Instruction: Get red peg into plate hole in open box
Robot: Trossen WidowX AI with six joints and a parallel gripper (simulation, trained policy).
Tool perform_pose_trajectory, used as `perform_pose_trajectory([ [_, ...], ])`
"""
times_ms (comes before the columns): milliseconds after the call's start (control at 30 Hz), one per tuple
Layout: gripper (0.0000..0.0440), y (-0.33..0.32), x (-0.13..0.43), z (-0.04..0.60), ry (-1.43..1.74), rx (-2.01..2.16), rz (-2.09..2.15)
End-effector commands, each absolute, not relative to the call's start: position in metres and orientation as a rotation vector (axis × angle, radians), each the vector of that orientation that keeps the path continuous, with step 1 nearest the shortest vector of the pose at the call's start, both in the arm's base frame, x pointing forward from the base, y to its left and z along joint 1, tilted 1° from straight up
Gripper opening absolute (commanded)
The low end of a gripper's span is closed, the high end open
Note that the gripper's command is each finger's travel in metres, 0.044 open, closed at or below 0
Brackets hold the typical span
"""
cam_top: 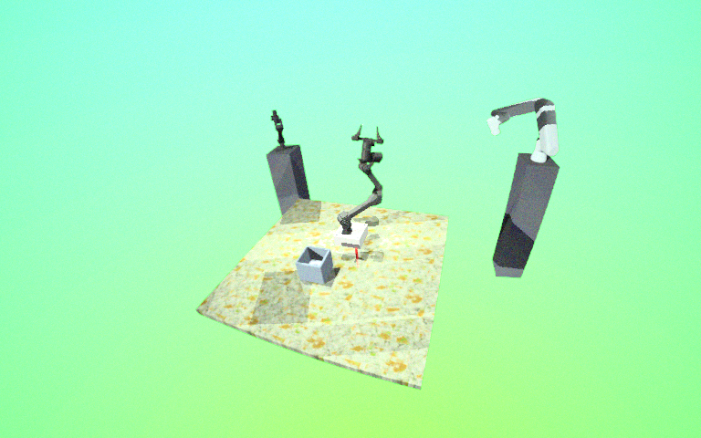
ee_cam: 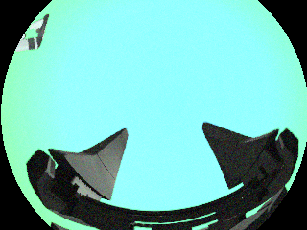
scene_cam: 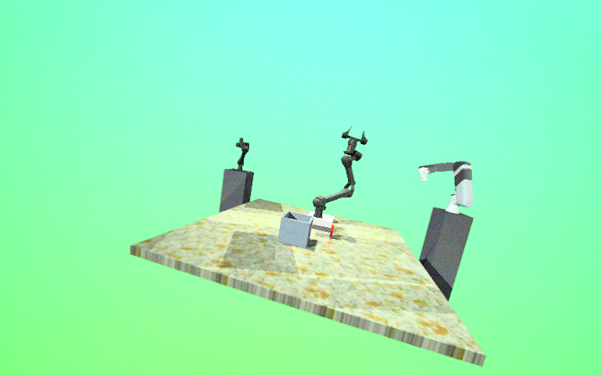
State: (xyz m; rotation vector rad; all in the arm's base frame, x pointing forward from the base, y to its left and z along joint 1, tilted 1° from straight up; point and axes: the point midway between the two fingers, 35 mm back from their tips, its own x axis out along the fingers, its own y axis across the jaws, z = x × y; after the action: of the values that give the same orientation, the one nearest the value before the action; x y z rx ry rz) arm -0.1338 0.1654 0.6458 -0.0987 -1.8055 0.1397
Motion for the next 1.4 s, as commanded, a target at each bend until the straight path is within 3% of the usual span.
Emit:
perform_pose_trajectory([
  [0, 0.044, 0.138, -0.119, 0.655, -1.774, -0.027, 0.074],
  [767, 0.044, -0.044, -0.005, 0.654, -1.439, 0.662, -0.181],
  [1367, 0.044, -0.117, 0.105, 0.592, -1.058, 1.241, -0.227],
])
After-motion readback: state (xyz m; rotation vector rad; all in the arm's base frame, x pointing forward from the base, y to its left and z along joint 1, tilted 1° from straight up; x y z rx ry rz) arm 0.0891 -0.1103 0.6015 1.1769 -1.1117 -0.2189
